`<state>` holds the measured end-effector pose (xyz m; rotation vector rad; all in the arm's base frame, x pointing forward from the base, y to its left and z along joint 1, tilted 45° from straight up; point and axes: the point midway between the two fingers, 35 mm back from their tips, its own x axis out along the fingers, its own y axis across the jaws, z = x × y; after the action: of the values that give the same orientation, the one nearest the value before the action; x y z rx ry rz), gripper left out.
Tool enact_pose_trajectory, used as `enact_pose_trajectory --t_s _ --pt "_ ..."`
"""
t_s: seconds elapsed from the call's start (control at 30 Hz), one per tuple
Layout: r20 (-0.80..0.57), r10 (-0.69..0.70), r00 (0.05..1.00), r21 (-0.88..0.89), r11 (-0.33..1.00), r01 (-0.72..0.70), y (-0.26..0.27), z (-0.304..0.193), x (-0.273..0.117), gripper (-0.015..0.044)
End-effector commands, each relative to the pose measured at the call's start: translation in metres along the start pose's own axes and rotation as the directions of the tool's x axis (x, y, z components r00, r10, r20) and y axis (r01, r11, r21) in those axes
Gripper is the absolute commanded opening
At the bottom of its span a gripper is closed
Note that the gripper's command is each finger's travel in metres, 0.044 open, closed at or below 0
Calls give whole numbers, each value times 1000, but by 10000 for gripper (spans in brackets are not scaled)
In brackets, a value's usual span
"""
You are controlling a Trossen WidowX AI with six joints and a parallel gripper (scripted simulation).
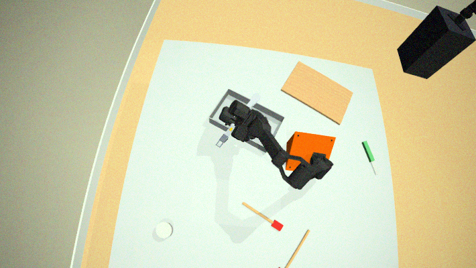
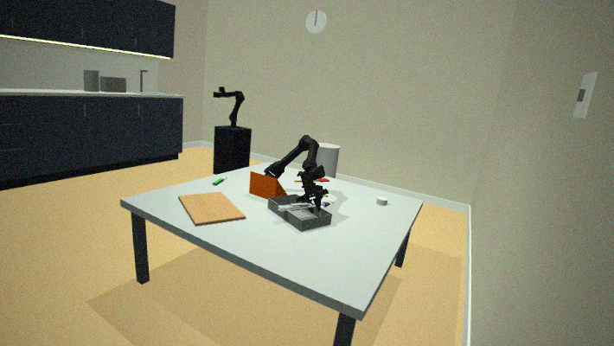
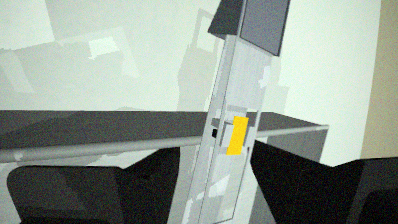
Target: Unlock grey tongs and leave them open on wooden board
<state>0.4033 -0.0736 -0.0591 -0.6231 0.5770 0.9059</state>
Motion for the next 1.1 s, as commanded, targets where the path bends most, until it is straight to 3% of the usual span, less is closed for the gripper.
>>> enact_pose_trajectory --t_s 0.0,0.53,0.8,0.97,1.07 --pt "0 -1 1000 0 1000 1 0 0 -1 155" --pt "0 -1 1000 0 1000 1 0 0 -1 48" --pt "-3 0 1000 0 1000 0 -9 -1 -13 -150" --pt "-8 1 1000 3 1000 -1 -38 -1 -65 -150" --pt "-8 0 1000 3 1000 0 -39 0 -68 -150"
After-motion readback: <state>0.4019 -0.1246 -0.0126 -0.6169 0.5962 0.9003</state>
